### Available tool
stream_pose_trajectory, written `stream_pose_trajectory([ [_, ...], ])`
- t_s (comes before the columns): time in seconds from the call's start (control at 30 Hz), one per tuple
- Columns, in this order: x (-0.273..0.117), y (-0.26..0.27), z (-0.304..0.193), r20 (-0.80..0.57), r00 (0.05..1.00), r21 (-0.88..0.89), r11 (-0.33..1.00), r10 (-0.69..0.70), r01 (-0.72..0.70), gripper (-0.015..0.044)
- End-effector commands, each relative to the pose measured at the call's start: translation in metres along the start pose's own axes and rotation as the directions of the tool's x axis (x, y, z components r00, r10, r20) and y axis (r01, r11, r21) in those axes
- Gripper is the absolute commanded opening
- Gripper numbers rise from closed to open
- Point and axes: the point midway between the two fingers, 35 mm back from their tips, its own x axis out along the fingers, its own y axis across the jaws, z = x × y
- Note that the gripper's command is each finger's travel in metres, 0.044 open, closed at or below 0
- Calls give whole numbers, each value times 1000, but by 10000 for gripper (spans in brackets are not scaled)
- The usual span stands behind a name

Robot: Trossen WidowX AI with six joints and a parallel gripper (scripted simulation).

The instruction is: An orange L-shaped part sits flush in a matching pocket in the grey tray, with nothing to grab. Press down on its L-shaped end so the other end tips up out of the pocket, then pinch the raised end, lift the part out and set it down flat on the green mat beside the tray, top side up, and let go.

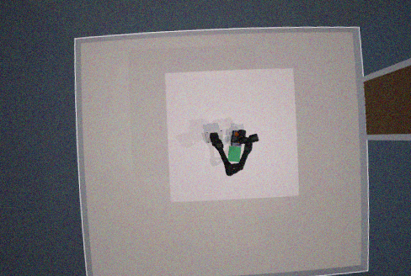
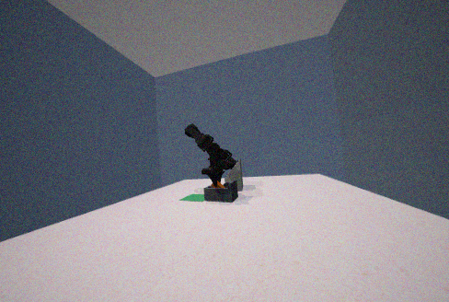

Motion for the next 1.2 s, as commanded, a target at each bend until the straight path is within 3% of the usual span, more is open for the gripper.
stream_pose_trajectory([
  [0.0, 0, -1, 0, 0, 1000, 4, 1000, -1, 1, 0],
  [1.17, -49, 1, 1, -5, 1000, -7, 1000, 0, -1, 0],
])
